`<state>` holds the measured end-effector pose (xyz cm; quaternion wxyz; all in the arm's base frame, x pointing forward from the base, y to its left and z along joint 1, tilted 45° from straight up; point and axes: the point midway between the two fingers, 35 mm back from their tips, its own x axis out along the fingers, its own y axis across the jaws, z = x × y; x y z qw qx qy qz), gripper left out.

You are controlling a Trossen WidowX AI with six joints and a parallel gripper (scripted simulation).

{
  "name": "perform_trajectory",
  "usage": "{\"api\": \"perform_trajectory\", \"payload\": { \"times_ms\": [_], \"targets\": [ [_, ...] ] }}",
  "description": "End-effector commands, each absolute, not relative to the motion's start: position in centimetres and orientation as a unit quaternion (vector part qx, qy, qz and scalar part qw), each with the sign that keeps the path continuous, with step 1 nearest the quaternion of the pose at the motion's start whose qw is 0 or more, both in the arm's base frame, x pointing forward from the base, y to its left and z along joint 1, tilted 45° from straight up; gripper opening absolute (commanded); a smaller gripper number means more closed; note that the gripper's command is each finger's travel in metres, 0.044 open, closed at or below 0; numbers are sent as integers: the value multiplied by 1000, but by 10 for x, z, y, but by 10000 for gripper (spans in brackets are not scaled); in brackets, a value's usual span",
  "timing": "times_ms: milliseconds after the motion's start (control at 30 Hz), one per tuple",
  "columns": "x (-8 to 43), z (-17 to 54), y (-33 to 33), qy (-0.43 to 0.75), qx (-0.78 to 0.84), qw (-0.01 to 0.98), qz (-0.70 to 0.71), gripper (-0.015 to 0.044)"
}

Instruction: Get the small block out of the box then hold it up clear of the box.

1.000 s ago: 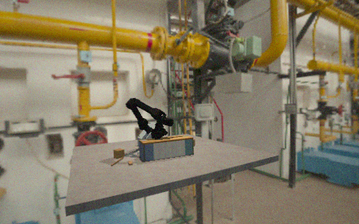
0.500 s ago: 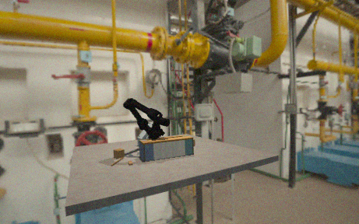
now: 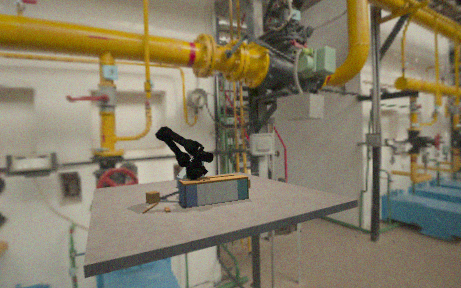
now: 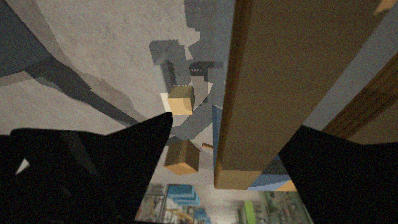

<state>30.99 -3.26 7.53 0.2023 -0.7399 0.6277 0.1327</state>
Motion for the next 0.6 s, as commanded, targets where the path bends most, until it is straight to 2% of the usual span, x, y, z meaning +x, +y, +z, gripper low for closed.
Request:
{"api": "perform_trajectory", "payload": {
  "times_ms": [0, 167, 300, 333, 433, 567],
  "targets": [
    [309, 83, -25, 627, -741, 202, 133, 400],
    [300, 114, 7, 627, -740, 204, 134, 400],
    [301, 111, 7, 622, -745, 200, 134, 400],
    [301, 112, 7, 623, -743, 209, 129, 374],
    [297, 115, 3, 631, -705, 321, 50, 295],
    [291, 121, -2, 619, -601, 499, -86, 285]
  ]
}}
